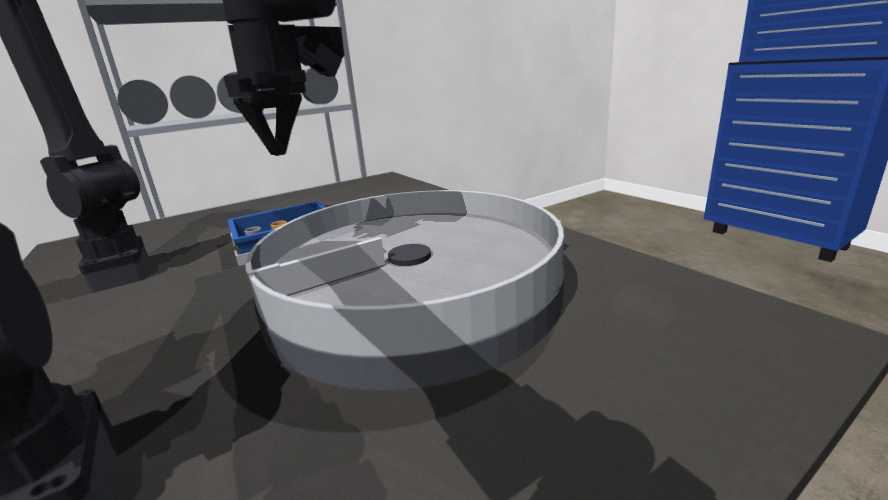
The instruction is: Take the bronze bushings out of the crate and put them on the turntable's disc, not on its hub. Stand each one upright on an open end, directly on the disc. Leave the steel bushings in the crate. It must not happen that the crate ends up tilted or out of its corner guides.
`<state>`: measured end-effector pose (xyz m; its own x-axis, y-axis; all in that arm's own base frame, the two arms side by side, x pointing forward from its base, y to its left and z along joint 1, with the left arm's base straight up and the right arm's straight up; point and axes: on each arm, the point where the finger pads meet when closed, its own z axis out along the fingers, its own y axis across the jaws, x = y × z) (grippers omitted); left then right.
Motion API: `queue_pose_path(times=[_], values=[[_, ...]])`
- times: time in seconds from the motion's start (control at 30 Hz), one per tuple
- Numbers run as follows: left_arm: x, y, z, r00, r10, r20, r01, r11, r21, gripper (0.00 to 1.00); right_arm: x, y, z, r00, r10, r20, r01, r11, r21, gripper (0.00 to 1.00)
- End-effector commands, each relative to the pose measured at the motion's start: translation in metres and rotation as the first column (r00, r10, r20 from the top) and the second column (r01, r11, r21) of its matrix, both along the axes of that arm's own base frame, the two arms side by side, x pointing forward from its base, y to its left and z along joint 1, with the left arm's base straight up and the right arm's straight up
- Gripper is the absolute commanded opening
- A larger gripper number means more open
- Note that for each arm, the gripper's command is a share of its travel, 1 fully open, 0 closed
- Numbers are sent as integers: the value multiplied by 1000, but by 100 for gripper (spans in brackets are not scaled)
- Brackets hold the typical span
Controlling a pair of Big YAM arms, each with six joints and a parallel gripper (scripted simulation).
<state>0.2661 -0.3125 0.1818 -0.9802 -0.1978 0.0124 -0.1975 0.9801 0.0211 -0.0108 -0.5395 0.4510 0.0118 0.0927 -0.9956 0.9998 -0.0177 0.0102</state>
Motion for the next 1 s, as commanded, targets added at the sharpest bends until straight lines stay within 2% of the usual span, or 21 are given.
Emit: queue_pose_path(times=[0.0, 0.03, 0.1, 0.27, 0.5, 0.53, 0.6, 0.67, 0.8, 0.97], values=[[8, 16, 14, 991, 133, 28, -132, 991, -36, 11, -2, -5, 50, 1000, -6, -12, 5, 996, -93, 100], [8, 16, 14, 991, 133, 28, -132, 991, -36, 11, -2, -5, 50, 1000, -6, -12, 5, 996, -93, 100], [9, 38, 13, 970, 241, 26, -240, 970, -36, 11, -2, -5, 50, 1000, -6, -12, 5, 996, -93, 100], [9, 72, 12, 919, 393, 20, -393, 919, -27, 11, -2, -5, 50, 1000, -6, -12, 5, 996, -93, 100], [11, 121, 11, 799, 601, 17, -601, 799, -24, 11, -2, -5, 50, 1000, -6, -12, 5, 996, -93, 100], [12, 127, 11, 777, 629, 18, -628, 778, -26, 11, -2, -5, 50, 1000, -6, -12, 5, 996, -93, 100], [12, 127, 11, 777, 629, 18, -628, 778, -26, 11, -2, -5, 50, 1000, -6, -12, 5, 996, -93, 100], [14, 149, 11, 703, 711, 18, -710, 703, -26, 11, -2, -5, 50, 1000, -6, -12, 5, 996, -93, 100], [15, 176, 11, 601, 799, 17, -799, 601, -23, 11, -2, -5, 50, 1000, -6, -12, 5, 996, -93, 100], [18, 213, 10, 442, 897, 17, -897, 442, -25, 11, -2, -5, 50, 1000, -6, -12, 5, 996, -93, 100]])
